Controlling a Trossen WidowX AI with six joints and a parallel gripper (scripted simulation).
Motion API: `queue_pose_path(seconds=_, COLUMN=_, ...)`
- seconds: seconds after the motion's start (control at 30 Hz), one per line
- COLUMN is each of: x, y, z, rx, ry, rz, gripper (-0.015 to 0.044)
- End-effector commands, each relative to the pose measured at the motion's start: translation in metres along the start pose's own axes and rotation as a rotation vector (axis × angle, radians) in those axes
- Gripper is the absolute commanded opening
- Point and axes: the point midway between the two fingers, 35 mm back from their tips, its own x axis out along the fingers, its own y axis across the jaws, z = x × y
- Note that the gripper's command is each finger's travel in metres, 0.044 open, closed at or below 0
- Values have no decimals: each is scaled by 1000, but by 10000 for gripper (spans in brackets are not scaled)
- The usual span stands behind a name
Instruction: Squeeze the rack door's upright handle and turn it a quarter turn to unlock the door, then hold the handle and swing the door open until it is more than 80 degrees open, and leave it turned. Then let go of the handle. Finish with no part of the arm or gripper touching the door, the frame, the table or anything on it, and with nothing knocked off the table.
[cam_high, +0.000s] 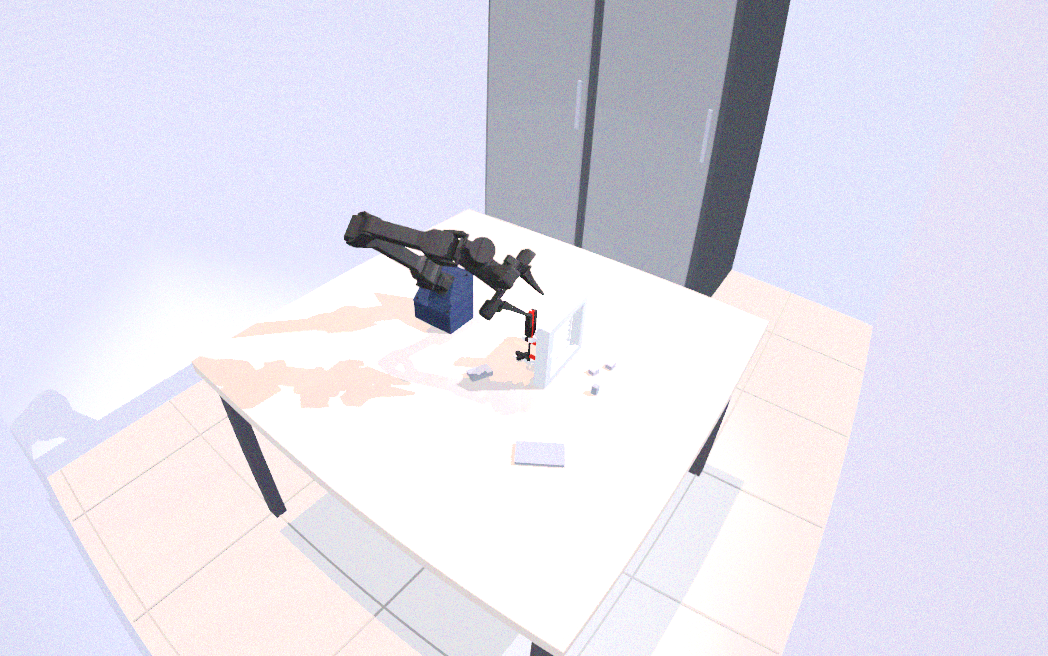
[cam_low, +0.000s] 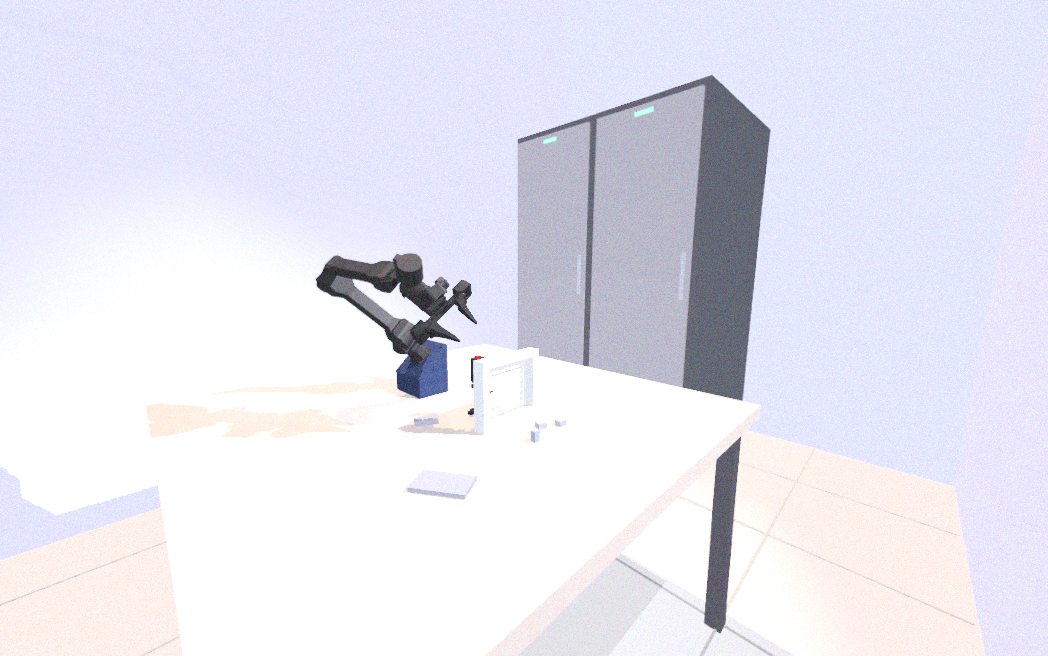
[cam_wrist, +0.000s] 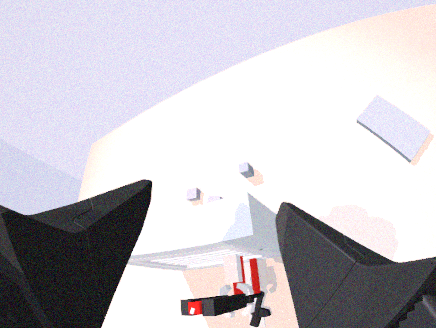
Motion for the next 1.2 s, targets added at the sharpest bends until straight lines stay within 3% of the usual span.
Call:
queue_pose_path(seconds=0.0, x=10, y=4, z=-11, rx=-14, ry=105, rz=-46, gripper=284)
queue_pose_path(seconds=0.63, x=31, y=23, z=-64, rx=-190, ry=511, rz=-257, gripper=284)
queue_pose_path(seconds=1.17, x=31, y=28, z=-88, rx=-393, ry=749, rz=-490, gripper=284)
